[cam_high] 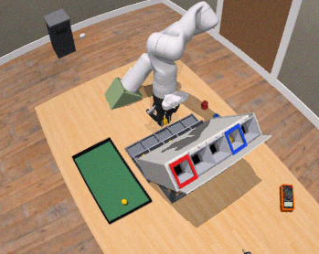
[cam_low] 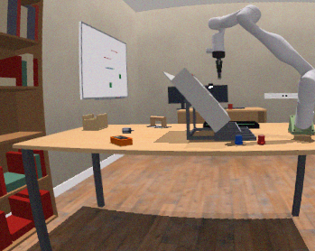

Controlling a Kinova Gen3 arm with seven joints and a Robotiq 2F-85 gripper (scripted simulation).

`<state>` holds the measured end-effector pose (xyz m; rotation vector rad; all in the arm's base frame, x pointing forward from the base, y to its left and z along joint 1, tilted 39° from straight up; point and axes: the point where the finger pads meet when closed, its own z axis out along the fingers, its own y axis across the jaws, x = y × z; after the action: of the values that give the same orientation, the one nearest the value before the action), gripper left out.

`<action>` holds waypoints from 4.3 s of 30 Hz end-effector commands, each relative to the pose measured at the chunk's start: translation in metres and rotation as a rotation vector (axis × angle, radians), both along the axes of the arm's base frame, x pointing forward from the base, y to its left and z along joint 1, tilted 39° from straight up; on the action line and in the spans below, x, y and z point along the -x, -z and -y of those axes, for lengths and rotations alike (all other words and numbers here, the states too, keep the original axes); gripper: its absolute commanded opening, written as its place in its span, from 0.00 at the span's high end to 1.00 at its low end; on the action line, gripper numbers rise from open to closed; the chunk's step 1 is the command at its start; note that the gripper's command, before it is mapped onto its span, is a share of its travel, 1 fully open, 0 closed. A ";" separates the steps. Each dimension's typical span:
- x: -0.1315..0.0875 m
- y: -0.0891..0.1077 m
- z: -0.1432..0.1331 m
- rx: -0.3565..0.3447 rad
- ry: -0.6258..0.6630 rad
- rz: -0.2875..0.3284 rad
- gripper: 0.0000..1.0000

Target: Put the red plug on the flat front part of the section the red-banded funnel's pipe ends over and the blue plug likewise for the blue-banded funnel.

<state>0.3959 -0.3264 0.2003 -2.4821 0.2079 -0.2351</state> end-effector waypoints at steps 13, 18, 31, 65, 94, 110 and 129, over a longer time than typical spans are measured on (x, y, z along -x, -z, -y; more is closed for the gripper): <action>-0.027 -0.104 -0.034 0.003 0.002 -0.001 1.00; -0.027 -0.104 -0.034 0.003 0.002 -0.001 1.00; -0.139 -0.115 -0.012 0.003 0.003 -0.001 1.00; -0.191 -0.120 0.000 -0.019 -0.012 -0.015 1.00; -0.191 -0.120 0.000 -0.019 -0.013 -0.016 1.00; -0.191 -0.120 0.000 -0.020 -0.011 -0.015 1.00; -0.197 -0.096 -0.018 -0.020 -0.013 -0.015 1.00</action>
<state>0.5922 -0.3078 0.2972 -2.4857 0.2538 -0.3477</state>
